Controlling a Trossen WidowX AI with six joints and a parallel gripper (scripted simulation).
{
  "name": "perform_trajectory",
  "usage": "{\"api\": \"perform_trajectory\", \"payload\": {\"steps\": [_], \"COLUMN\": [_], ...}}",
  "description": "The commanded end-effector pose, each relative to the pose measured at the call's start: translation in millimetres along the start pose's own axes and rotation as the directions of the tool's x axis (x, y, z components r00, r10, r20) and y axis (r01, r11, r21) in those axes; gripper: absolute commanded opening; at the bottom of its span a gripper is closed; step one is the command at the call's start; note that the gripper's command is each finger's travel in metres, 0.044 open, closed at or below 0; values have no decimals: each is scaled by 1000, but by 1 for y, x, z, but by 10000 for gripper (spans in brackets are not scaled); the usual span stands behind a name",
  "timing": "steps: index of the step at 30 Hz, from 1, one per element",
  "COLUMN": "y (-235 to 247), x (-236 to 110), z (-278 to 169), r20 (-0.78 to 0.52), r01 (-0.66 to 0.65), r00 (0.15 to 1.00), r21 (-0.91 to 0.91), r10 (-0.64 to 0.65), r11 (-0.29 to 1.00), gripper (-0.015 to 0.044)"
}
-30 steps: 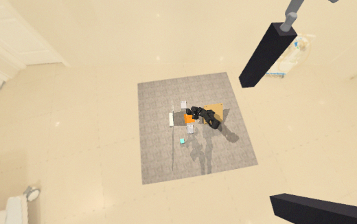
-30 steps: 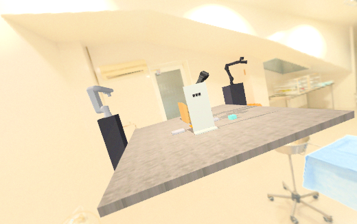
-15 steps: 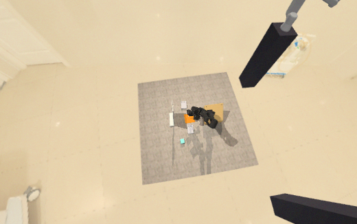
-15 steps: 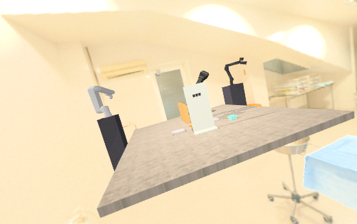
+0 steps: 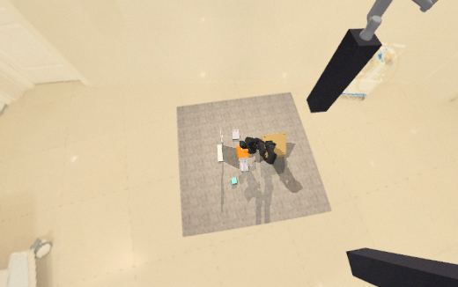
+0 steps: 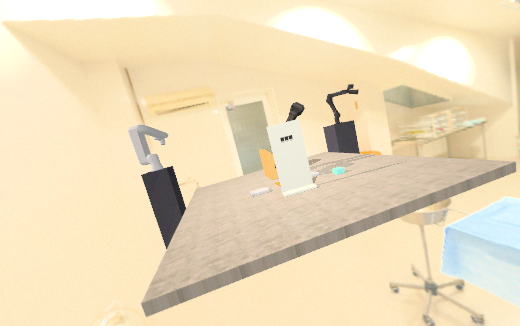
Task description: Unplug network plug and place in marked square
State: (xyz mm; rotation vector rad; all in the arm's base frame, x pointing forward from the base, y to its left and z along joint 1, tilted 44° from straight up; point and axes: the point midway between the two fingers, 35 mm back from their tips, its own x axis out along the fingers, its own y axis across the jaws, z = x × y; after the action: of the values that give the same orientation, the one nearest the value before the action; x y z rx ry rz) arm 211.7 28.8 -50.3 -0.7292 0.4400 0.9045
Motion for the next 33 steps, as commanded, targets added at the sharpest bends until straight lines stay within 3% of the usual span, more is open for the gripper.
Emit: {"api": "perform_trajectory", "payload": {"steps": [1, 33], "y": [3, 10], "x": [2, 16], "z": [-1, -3], "r20": [-5, -8], "r01": [-6, -9], "r00": [1000, 1000], "r21": [10, 9], "r10": [6, 9], "r11": [1000, 1000], "gripper": [0, 0]}}
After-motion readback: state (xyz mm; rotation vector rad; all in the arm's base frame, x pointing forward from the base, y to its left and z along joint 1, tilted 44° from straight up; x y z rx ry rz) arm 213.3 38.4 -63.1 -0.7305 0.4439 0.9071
